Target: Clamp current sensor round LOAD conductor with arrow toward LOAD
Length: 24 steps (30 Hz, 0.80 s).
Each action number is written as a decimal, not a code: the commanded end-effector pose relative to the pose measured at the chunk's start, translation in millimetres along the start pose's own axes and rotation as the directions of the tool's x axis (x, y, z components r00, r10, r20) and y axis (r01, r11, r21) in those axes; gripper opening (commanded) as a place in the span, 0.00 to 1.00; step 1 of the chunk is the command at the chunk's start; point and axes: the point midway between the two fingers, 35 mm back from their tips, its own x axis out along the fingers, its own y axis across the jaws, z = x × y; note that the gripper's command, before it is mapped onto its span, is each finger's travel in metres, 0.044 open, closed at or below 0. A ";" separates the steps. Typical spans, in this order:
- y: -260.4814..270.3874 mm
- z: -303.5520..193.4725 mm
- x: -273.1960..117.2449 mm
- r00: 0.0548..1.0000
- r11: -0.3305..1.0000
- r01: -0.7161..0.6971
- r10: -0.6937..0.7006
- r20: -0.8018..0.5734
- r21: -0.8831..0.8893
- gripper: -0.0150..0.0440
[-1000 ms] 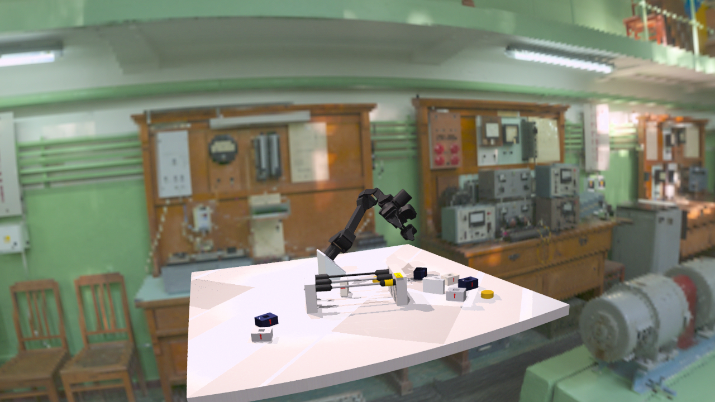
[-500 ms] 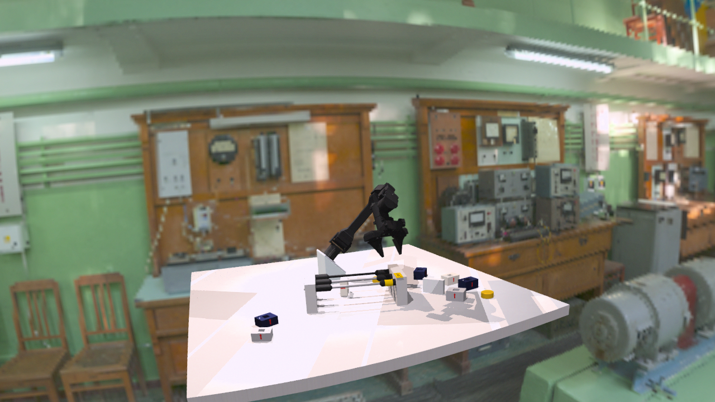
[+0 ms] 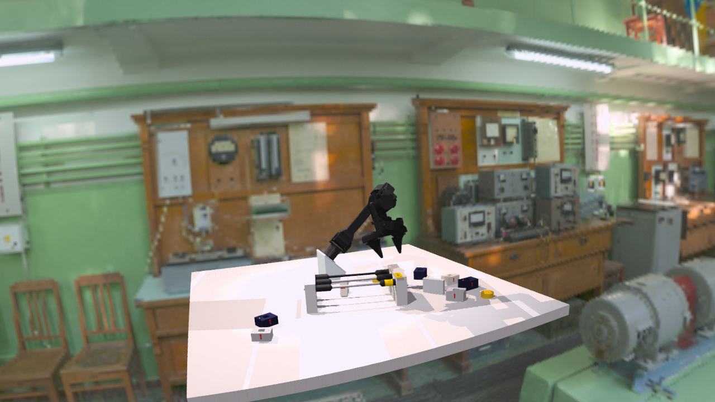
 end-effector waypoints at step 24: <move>-56.2 -221.7 -22.2 0.966 0.763 0.253 -0.172 -0.191 0.595 0.74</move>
